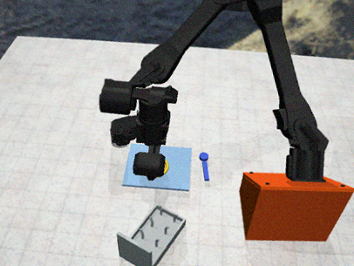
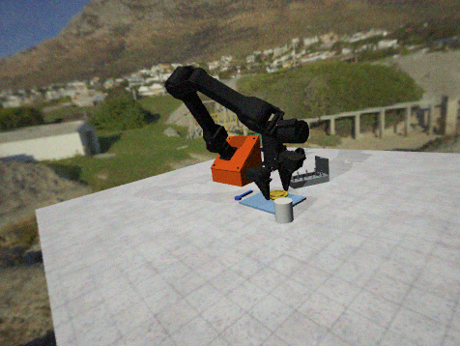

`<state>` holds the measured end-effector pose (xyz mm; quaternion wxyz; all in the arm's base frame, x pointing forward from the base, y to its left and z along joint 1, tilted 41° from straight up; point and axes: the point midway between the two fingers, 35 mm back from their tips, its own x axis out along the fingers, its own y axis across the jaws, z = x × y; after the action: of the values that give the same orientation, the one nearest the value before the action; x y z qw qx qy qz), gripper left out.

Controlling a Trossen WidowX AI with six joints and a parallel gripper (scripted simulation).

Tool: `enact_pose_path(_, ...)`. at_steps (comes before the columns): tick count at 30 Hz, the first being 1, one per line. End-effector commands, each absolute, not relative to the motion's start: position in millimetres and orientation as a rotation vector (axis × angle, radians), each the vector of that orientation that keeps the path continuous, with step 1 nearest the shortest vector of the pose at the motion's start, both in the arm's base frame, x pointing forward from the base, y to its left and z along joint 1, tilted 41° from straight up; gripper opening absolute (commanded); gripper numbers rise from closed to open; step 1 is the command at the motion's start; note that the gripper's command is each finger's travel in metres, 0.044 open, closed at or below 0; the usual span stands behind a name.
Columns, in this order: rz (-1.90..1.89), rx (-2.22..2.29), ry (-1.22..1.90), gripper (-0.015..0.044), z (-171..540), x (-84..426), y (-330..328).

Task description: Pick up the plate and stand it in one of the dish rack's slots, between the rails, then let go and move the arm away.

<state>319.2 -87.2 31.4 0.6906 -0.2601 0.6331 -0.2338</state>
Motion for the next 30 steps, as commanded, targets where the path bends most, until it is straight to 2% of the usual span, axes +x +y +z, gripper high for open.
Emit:
enact_pose_path(1, -0.515, -0.588, 1.428, 0.0400, 23, 317, -91)
enact_pose_path(12, -0.515, -0.588, 1.428, 0.0368, 22, 317, -92)
enact_pose_path(23, -0.515, -0.588, 1.428, 0.0295, 22, 317, -92)
enact_pose_path(30, -0.509, -0.582, 1.429, 0.0111, 38, 322, -75)
